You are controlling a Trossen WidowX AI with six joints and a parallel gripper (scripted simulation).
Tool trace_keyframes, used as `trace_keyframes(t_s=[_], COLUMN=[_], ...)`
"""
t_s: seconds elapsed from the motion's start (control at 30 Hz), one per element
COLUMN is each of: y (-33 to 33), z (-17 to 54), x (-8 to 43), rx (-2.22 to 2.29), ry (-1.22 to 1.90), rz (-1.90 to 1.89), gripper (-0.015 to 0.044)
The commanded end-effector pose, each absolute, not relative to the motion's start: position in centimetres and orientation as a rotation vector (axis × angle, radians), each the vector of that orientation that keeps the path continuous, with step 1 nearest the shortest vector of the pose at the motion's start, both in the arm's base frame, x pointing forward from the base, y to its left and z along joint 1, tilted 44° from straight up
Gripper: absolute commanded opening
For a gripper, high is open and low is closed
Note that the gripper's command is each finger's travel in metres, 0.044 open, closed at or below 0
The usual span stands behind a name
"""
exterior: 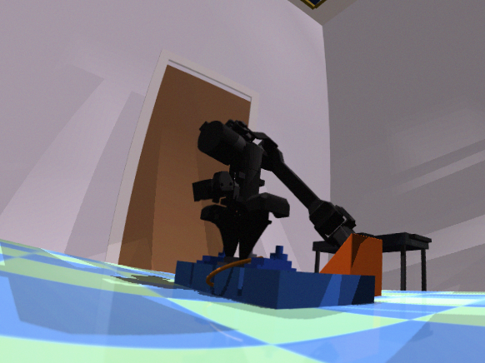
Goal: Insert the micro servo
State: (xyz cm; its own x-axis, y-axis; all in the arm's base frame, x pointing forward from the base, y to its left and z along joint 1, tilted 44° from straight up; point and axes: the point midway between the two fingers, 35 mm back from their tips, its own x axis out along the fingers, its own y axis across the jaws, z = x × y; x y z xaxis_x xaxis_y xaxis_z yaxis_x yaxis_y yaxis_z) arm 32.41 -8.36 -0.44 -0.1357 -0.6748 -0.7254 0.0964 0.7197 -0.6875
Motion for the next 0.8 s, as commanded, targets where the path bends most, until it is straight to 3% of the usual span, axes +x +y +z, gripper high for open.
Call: trace_keyframes(t_s=[0.0,0.2,0.37,0.53,0.77], y=[-6.5,-6.2,-3.9,-0.5,-0.1], z=[1.5,1.6,3.1,6.1,6.5], x=[32.8,32.9,30.1,23.9,22.9], rx=[-0.478,-0.478,-0.48,-0.477,-0.478], ry=[1.569,1.569,1.567,1.576,1.577], rz=[-0.709,-0.709,-0.696,-0.702,-0.705], gripper=[0.0187,0.0187,0.0319,0.044,0.044])
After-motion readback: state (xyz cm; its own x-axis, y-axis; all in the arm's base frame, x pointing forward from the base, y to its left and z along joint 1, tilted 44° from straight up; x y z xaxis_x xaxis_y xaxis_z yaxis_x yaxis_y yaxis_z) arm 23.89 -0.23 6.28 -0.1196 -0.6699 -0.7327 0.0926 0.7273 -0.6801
